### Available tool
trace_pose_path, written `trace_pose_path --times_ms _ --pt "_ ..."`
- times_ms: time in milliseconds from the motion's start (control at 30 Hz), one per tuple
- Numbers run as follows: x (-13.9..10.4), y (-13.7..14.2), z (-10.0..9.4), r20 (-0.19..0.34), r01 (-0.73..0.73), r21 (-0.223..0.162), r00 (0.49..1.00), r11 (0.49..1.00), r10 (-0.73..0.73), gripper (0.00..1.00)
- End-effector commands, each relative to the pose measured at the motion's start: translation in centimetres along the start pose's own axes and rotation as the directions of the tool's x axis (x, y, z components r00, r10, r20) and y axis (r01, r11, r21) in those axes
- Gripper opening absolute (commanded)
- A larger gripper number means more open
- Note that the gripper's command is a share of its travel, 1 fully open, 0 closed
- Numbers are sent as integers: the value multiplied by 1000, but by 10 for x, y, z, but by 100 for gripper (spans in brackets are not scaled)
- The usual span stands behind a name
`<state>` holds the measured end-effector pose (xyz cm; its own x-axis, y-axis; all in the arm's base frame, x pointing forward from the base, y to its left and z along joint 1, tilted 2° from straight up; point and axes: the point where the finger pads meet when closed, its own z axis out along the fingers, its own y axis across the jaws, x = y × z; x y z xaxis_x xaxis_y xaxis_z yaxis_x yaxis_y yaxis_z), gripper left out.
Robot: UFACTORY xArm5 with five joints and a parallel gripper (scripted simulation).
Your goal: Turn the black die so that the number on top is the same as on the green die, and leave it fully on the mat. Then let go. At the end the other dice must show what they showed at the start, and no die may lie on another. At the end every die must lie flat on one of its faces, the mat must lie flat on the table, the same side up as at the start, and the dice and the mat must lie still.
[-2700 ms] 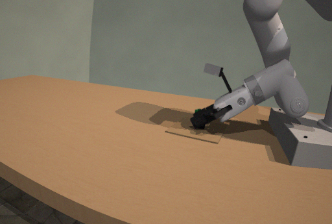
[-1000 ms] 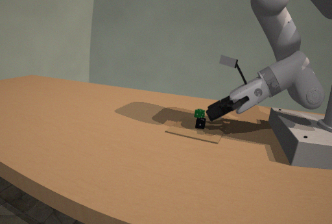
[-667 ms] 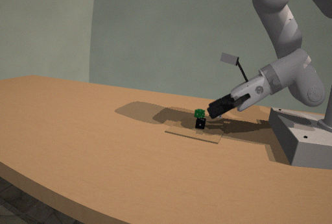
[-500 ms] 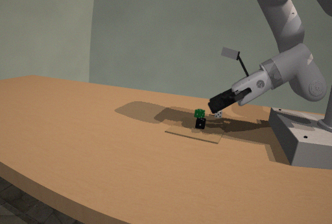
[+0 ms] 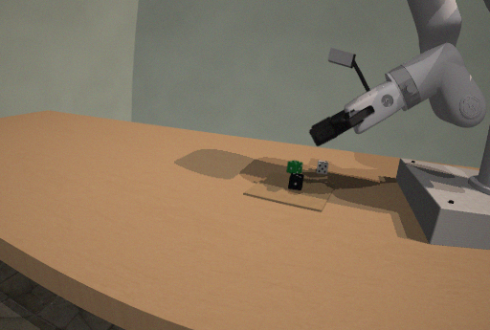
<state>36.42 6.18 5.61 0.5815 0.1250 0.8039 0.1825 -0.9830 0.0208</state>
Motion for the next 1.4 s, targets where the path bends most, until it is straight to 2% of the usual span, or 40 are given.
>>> trace_pose_path --times_ms 0,133,267,333,500,667,700,800,900,1000,1200,1233,1367 --pt "1 0 0 2 0 0 1000 1000 0 42" --pt "2 0 1 20 0 0 1000 1000 0 42" --pt "5 1 3 68 0 1 998 1000 0 42" --pt "5 1 3 68 0 1 998 1000 0 42" --pt "9 1 6 169 -7 1 986 1000 7 42" --pt "17 1 10 308 -27 -1 951 1000 25 42" --pt "17 1 10 310 -26 -1 950 1000 25 42" --pt "21 0 11 374 -26 0 927 1000 24 42" --pt "21 0 11 376 -26 0 926 1000 24 42" --pt "26 0 14 468 -24 2 883 1000 21 42" --pt "33 -1 18 580 -23 4 815 1000 16 42" --pt "34 -1 18 585 -23 4 811 1000 16 42" --pt "40 -2 20 673 -20 8 739 1000 9 42"
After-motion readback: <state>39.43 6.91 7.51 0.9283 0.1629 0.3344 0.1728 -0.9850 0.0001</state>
